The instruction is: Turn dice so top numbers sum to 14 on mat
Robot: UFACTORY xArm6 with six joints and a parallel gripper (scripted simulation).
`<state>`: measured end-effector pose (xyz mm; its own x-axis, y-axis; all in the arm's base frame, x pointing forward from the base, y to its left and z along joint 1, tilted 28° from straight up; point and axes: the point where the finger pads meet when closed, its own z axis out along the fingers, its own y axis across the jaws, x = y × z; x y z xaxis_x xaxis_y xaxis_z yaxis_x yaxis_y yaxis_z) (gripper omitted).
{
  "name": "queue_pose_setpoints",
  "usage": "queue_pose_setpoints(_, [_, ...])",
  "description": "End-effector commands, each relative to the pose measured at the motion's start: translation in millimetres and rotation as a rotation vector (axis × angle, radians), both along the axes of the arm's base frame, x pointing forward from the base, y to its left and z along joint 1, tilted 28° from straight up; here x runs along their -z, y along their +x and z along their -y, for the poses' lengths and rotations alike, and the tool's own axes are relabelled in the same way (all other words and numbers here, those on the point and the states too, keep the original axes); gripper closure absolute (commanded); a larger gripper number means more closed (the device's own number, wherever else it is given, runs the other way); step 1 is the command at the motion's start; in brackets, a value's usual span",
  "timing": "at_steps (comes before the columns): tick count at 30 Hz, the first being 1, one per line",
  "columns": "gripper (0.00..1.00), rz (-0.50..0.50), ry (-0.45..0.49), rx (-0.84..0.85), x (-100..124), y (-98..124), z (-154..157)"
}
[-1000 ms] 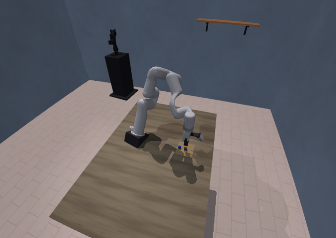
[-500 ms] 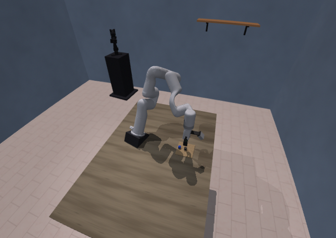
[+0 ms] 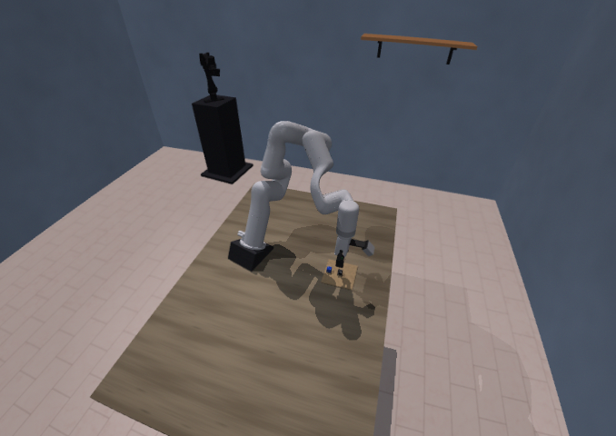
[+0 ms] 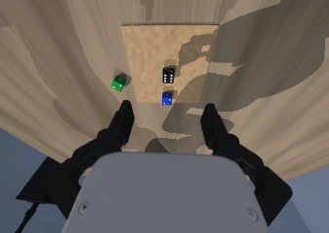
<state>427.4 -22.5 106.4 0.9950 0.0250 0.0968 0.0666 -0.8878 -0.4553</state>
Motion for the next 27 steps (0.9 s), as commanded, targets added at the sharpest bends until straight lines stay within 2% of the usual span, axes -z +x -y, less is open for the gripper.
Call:
queue_pose_setpoints(1, [0.0, 0.008, -0.002, -0.007, -1.4, 1.1, 0.3])
queue_pose_setpoints(27, [0.0, 0.297, -0.052, -0.568, -8.9, -4.7, -24.9])
